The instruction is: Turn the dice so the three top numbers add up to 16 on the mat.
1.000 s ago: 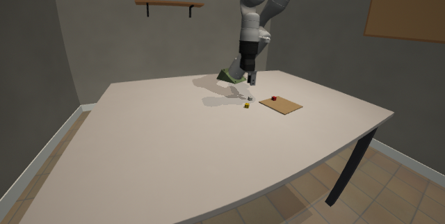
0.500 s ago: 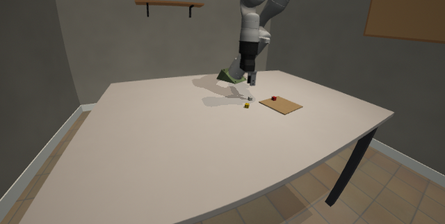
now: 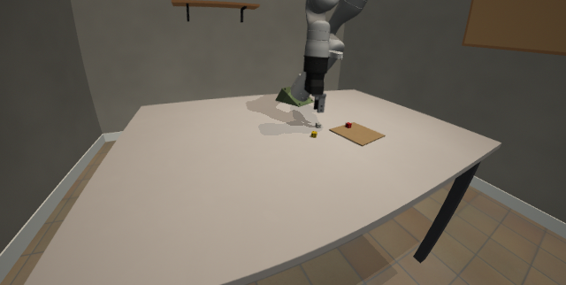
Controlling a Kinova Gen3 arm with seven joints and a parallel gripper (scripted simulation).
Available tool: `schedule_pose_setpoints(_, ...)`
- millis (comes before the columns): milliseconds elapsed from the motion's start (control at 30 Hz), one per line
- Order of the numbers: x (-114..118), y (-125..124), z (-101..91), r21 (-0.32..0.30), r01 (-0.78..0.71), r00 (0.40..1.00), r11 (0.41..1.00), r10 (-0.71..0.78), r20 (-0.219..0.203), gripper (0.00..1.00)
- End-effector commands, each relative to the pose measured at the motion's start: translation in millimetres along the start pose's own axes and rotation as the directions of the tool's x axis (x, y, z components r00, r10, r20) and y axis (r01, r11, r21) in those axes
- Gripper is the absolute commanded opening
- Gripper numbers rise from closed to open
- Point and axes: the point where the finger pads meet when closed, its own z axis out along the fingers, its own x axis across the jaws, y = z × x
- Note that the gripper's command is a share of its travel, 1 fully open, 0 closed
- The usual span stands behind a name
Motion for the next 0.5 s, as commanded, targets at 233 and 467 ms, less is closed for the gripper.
schedule_pose_setpoints(233,-1.6,-1.6,13.3,0.007,-0.001,1.0,1.0,0.001,0.005,0.64)
schedule_pose_setpoints(467,-1.7,-1.7,24.4,0.007,-0.001,1.0,1.0,0.001,0.005,0.64)
